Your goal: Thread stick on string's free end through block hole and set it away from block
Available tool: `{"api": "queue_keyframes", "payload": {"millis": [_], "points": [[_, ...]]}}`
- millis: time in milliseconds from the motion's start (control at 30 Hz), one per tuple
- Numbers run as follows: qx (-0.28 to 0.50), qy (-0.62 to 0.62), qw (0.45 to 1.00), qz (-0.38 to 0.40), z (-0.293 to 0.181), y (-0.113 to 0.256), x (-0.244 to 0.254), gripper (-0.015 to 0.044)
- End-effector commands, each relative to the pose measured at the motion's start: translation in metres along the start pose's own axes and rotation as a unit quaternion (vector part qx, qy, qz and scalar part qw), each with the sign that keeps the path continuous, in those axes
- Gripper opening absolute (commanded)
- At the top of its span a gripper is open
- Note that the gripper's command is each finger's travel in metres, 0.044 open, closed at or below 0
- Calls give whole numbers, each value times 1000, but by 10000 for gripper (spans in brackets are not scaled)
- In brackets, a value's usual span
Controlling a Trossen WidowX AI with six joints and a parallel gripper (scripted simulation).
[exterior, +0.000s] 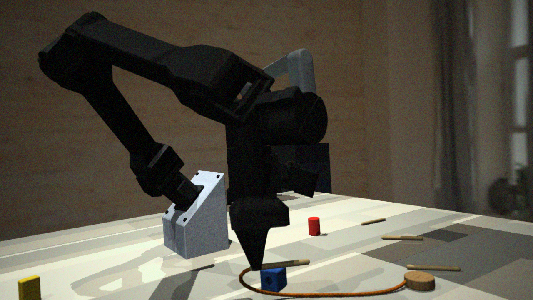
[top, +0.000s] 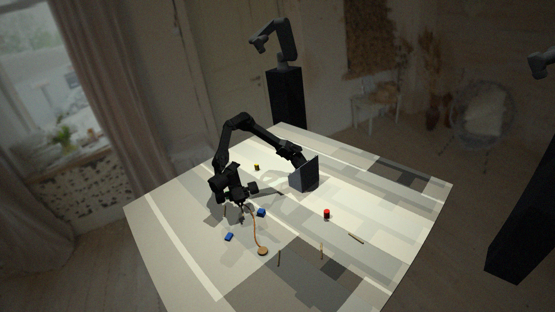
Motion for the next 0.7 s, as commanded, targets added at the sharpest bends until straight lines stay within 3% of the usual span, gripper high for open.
{"api": "queue_keyframes", "payload": {"millis": [0, 667], "points": [[0, 71, 997, 0, 4, 0, -3, 0], [0, 414, 910, -1, 16, -1, -12, 0]]}}
Point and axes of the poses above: the point midway between the two fingers, 35 mm back from their tips, its own y axis back along the fingers, its own x axis across the jaws, z = x × y, the point moved 8 cm from there along y, back along the fingers, and after that the axes turned 10 degrees about y, right-handed, at the moved point
